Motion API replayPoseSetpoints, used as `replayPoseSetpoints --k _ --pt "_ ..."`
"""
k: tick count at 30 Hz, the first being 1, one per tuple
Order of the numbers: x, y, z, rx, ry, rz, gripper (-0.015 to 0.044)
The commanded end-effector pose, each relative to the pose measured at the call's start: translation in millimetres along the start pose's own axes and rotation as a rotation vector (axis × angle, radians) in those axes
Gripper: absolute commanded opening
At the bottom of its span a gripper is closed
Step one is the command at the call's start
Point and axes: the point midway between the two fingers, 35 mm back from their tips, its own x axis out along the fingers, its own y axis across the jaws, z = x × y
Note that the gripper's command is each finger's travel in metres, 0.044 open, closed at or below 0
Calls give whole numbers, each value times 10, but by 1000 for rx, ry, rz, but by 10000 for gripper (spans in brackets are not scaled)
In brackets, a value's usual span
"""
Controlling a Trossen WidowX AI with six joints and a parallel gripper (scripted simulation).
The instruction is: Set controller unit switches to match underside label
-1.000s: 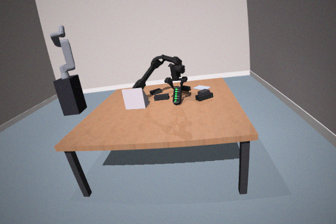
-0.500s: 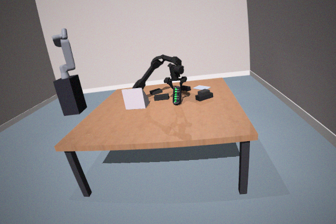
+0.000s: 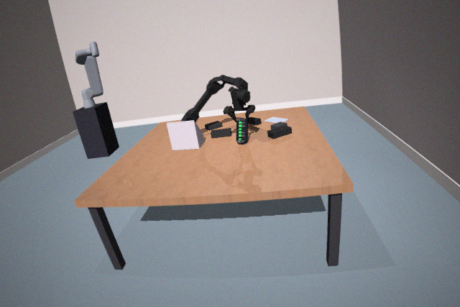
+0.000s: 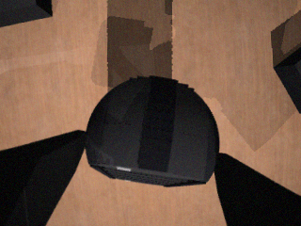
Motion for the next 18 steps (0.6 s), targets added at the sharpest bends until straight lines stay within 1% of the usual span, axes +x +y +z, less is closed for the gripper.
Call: replayPoseSetpoints --k 1,18 --pt "-15 -1 -65 2 -6 0 335" --pt "-66 2 -192 2 -7 -6 337"
